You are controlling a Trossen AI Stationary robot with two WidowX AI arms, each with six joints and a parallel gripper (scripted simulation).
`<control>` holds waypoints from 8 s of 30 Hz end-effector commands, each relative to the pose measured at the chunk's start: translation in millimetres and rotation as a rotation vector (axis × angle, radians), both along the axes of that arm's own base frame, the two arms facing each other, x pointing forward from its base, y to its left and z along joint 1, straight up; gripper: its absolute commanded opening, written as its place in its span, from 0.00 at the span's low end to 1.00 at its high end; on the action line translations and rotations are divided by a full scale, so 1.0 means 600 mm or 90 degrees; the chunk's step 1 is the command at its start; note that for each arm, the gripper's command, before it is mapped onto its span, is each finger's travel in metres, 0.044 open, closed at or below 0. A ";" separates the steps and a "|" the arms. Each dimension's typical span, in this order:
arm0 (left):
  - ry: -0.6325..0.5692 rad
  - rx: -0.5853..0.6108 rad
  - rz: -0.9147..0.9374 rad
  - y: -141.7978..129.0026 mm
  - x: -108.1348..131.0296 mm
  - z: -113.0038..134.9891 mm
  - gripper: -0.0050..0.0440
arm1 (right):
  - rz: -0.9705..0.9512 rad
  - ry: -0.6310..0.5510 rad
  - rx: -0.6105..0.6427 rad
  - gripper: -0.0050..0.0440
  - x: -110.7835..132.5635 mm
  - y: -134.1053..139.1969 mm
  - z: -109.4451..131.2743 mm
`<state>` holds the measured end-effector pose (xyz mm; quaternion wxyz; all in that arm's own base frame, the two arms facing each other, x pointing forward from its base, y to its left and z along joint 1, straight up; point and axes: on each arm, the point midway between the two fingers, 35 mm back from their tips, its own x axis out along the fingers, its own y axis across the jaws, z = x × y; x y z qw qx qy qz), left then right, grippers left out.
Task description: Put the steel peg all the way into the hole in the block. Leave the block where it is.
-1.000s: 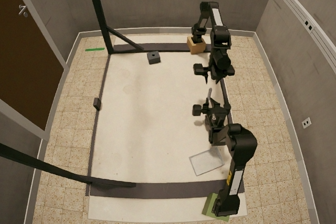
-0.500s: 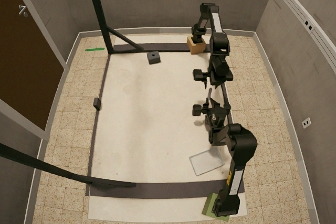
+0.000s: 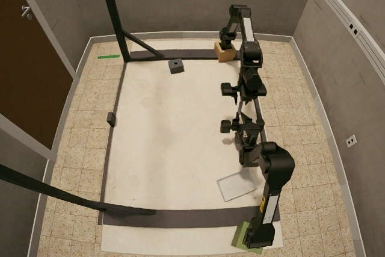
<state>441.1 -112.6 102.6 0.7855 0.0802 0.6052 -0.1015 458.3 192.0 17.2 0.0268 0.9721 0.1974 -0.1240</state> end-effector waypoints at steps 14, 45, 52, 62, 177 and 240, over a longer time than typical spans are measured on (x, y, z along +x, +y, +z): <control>-0.021 -0.006 -0.001 0.000 0.005 0.020 0.22 | -0.001 -0.019 0.009 0.00 0.006 0.003 0.022; -0.021 -0.006 -0.001 0.000 0.005 0.020 0.00 | 0.006 -0.026 -0.006 0.51 -0.082 -0.037 0.051; -0.025 -0.005 0.001 -0.010 -0.017 0.025 0.00 | 0.079 -0.092 -0.169 0.51 -0.108 -0.052 0.086; -0.023 -0.007 0.001 -0.062 -0.122 0.019 0.00 | 0.179 -0.184 -0.391 0.51 -0.141 -0.071 0.131; 0.155 0.010 -0.003 -0.335 -0.674 0.006 0.00 | 0.833 -0.987 -1.621 0.51 -0.081 0.231 0.556; 0.158 0.037 0.001 -0.331 -0.677 -0.077 0.00 | 0.789 -1.013 -1.630 0.51 -0.078 0.253 0.581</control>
